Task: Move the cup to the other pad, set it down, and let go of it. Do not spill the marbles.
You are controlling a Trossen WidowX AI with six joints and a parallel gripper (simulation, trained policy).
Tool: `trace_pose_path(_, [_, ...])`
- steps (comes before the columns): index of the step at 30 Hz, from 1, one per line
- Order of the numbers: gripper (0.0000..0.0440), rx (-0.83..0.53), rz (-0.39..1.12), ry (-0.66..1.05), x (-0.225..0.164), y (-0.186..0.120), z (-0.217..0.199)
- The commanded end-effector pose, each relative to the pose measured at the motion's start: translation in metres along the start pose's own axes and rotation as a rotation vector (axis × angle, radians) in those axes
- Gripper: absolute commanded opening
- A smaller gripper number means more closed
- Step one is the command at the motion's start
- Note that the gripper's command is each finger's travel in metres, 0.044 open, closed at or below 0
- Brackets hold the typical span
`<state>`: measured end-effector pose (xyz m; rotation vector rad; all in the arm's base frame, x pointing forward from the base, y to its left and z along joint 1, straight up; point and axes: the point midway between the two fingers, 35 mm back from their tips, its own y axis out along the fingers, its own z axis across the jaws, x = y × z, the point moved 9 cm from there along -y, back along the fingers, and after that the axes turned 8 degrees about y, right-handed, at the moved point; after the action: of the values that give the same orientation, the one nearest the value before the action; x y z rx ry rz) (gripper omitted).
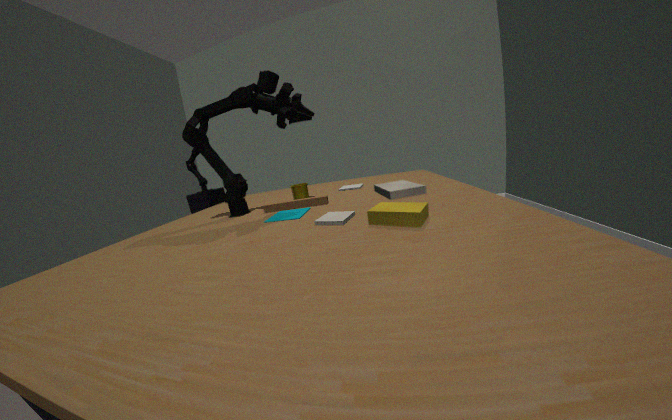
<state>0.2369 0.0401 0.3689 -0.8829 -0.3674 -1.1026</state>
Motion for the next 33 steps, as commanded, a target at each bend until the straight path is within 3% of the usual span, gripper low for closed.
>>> trace_pose_path(1, [0.0157,-0.023,0.05,0.057,0.0,0.002,0.005])
trace_pose_path(33, [0.0145,-0.432,0.373,0.421,-0.024,0.023,0.01])
